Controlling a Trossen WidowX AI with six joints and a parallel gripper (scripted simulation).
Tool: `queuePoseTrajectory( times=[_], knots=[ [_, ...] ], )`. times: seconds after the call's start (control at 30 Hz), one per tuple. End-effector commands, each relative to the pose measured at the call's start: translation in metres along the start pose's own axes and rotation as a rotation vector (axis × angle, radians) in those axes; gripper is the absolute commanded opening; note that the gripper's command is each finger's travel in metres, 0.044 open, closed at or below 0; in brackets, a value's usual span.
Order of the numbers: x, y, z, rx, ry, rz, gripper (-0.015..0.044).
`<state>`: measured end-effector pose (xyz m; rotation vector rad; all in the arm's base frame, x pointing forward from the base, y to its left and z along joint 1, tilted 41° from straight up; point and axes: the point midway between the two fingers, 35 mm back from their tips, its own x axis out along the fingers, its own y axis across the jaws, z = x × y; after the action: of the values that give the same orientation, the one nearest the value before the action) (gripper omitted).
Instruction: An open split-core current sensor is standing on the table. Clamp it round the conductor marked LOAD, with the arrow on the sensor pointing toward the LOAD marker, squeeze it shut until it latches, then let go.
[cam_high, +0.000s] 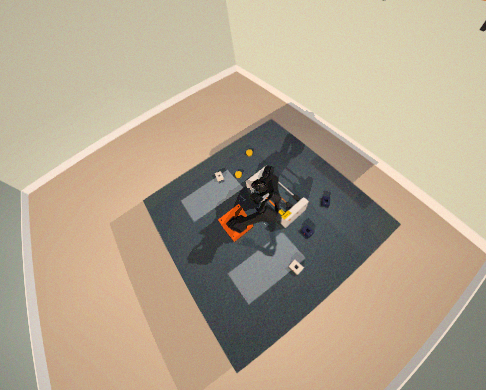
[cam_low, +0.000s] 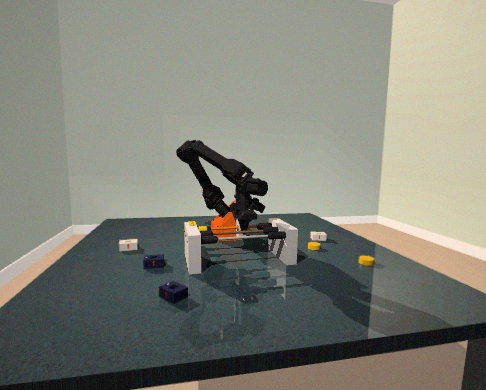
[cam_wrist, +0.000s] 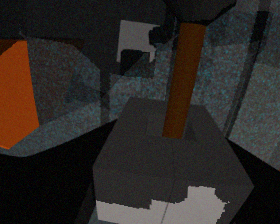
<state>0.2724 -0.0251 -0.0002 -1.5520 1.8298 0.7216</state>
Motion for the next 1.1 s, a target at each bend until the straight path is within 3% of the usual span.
queuePoseTrajectory(
  times=[0.0, 0.43, 0.77, 1.07],
  knots=[
    [-0.0001, -0.0011, 0.0, -0.001, 0.0, 0.0, 0.0],
    [0.0066, -0.0013, 0.0, 0.0, 0.0, -0.001, 0.0],
    [0.0017, -0.0016, 0.0005, 0.006, -0.003, -0.002, 0.0263],
    [0.0017, -0.0016, 0.0005, 0.006, -0.003, -0.002, 0.0276]
  ],
)
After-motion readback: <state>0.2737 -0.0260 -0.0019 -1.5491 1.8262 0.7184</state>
